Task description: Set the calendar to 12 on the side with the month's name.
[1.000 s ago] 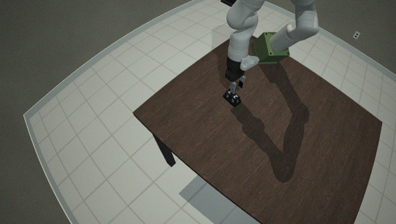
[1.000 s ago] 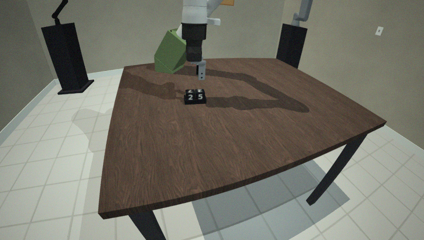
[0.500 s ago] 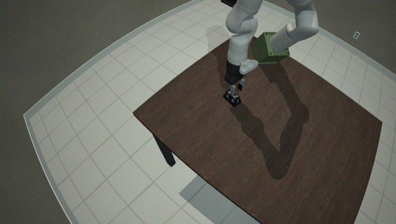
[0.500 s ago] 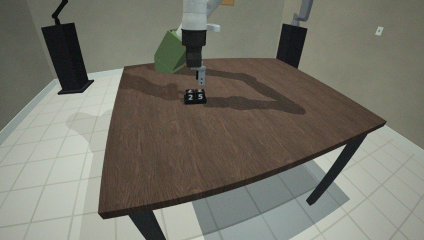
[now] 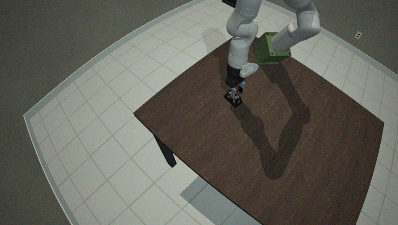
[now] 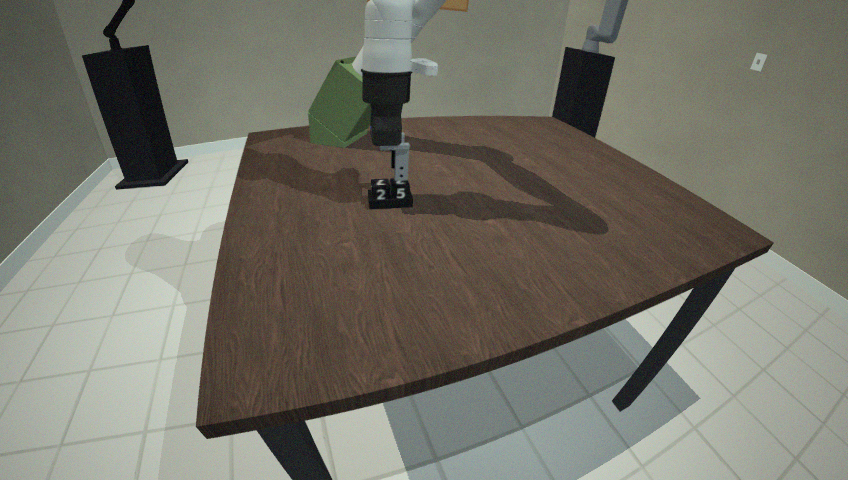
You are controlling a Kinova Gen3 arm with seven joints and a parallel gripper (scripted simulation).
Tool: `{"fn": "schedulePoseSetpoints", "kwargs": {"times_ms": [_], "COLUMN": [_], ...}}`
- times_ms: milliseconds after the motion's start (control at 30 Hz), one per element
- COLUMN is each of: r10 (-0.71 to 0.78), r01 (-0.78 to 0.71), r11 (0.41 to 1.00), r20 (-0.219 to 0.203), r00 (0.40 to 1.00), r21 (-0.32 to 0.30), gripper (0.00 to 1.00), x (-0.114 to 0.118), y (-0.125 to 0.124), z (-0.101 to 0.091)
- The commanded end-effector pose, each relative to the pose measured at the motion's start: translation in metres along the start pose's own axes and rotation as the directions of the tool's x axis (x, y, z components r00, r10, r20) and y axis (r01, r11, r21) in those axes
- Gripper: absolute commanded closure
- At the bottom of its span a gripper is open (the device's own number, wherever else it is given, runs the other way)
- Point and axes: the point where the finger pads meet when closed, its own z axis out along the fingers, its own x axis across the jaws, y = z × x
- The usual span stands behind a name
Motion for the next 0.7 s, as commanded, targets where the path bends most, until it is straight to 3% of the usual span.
{"fn": "schedulePoseSetpoints", "kwargs": {"times_ms": [0,667], "r10": [-0.003,-0.003], "r01": [0.003,0.003], "r11": [1.0,1.0], "r20": [0.004,0.004], "r00": [1.0,1.0], "r21": [0.004,0.004], "gripper": [0.1,0.1], "x": [-0.002,-0.0021], "y": [-0.0023,-0.0023], "z": [0.0032,0.0089]}}
